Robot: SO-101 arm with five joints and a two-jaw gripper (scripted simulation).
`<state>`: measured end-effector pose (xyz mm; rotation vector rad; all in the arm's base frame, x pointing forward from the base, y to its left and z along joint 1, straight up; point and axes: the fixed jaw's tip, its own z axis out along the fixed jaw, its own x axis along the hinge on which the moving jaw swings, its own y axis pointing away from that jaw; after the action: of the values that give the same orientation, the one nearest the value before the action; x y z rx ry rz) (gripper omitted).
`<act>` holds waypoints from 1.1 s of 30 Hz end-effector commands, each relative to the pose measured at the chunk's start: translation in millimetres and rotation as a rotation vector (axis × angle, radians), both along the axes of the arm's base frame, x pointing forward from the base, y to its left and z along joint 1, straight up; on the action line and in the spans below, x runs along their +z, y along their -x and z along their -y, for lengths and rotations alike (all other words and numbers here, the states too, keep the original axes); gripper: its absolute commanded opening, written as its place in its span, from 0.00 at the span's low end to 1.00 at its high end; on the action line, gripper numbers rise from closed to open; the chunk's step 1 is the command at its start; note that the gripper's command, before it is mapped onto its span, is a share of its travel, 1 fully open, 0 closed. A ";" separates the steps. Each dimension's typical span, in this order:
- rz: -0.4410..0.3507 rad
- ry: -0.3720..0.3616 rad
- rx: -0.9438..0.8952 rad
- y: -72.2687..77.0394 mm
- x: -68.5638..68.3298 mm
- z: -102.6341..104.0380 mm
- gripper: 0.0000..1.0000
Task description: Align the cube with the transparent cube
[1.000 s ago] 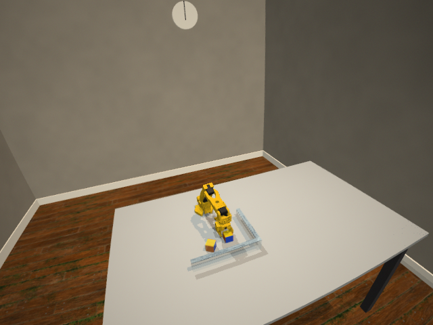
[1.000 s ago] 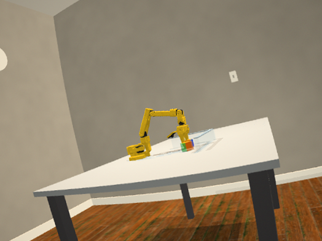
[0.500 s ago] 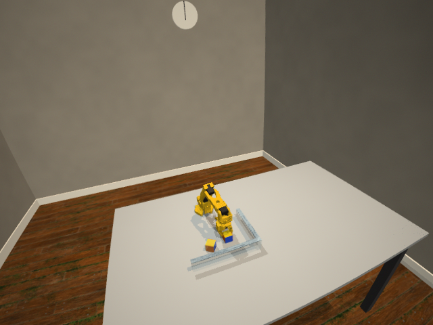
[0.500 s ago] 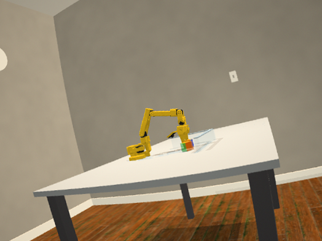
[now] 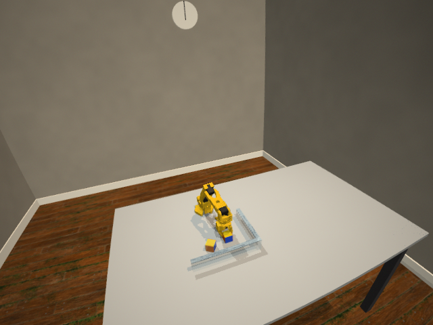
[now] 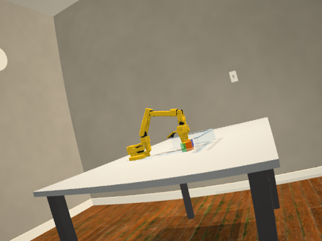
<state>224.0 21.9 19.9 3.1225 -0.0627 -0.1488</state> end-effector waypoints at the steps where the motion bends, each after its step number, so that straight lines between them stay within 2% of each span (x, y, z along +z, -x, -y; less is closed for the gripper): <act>1: 0.121 -0.016 -0.008 -14.4 21.8 -2.5 0.22; 16: 0.121 -0.016 -0.008 -14.4 24.0 -2.5 0.22; 30: 0.120 -0.016 -0.008 -12.3 47.7 -2.3 0.22; 33: 0.155 -0.021 -0.008 -16.8 53.7 -2.9 0.22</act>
<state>214.1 20.4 31.3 3.1043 -0.0666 -0.2446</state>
